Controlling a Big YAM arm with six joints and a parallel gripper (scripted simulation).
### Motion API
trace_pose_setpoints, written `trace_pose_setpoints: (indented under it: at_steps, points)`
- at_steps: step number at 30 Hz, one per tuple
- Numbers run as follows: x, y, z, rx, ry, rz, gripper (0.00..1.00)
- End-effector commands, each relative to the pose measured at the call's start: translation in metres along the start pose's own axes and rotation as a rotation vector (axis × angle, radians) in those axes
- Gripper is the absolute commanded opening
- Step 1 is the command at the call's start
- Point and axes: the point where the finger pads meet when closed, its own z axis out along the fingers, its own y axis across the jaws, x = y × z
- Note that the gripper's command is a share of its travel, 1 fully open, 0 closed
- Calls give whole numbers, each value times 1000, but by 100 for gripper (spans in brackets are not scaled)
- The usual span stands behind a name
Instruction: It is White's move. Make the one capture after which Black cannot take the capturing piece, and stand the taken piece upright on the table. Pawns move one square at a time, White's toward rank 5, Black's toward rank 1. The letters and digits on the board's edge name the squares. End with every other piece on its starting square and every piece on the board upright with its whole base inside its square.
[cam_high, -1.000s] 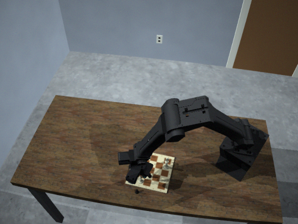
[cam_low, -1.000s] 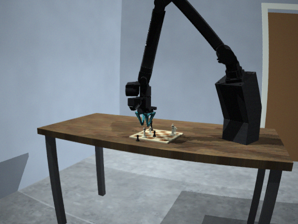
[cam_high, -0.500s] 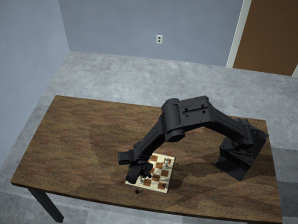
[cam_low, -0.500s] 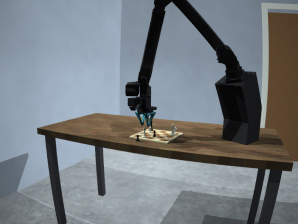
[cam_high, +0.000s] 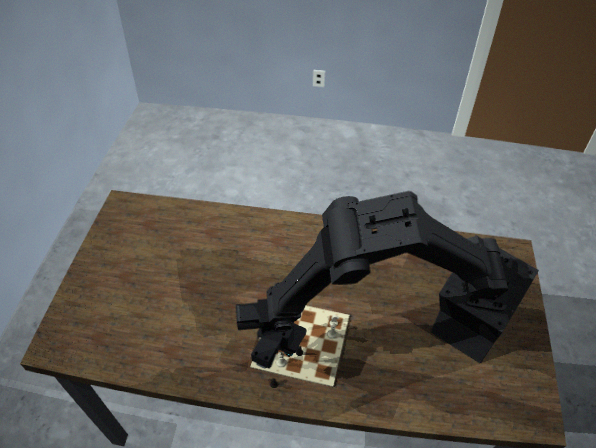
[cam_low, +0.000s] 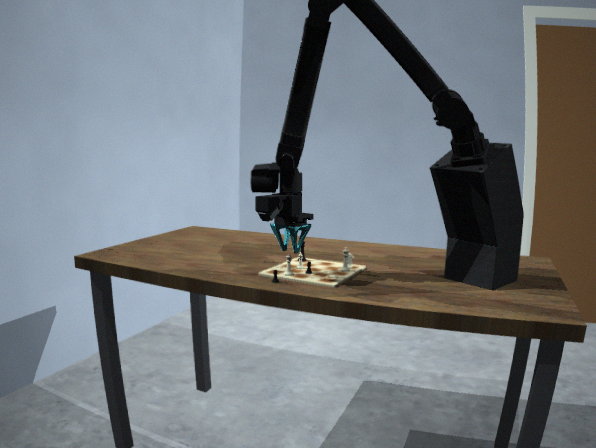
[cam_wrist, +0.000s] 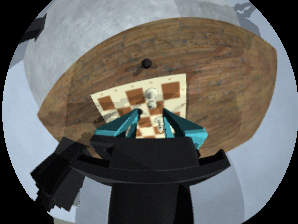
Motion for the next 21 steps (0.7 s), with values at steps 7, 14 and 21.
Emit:
trace_pose_setpoints:
  at_steps: [7, 14, 21]
  points:
    - [-3, -23, -9, 36, -17, -5, 41]
    - [-1, -22, -8, 28, -12, -2, 41]
    - [-2, -25, -9, 33, -15, -4, 41]
